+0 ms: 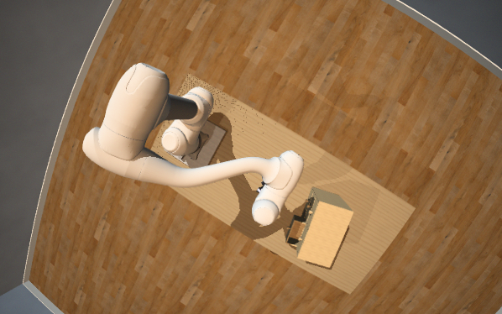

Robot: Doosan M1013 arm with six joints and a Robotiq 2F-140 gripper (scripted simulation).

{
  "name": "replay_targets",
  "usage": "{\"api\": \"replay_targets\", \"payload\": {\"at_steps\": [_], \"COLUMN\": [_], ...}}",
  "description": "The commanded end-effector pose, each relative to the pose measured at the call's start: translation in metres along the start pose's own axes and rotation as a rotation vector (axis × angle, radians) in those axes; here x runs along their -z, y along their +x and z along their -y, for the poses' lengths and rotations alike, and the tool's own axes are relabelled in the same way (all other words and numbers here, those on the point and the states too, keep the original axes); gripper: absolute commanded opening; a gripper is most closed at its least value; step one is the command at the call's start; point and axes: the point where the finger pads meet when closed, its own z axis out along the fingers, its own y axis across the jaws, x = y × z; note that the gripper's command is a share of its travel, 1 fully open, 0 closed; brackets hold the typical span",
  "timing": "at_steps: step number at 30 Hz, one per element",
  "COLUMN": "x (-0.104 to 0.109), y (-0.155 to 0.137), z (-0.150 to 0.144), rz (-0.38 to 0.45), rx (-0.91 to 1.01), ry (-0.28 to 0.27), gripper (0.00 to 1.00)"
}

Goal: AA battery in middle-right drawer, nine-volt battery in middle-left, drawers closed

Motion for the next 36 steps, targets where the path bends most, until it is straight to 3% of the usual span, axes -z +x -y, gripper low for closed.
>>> {"api": "replay_targets", "payload": {"at_steps": [1,2,3,7,14,17,19,20,27,36], "x": [-0.018,-0.018,-0.024,-0.046,-0.064,-0.067,-0.067,-0.067,-0.067,-0.067], "y": [0.031,0.031,0.044,0.087,0.124,0.130,0.130,0.131,0.131,0.131], "z": [0.002,0.002,0.004,0.014,0.026,0.028,0.028,0.028,0.028,0.028], "rz": [-0.008,-0.008,-0.006,-0.001,0.006,0.009,0.009,0.009,-0.011,-0.016], "rx": [0.223,0.223,0.365,0.575,0.960,1.124,1.124,1.263,1.625,1.649], "ry": [-0.003,-0.003,-0.003,-0.006,-0.008,-0.009,-0.009,-0.010,-0.016,-0.017], "gripper": [0.20,0.20,0.20,0.20,0.20,0.20,0.20,0.20,0.17,0.17]}}
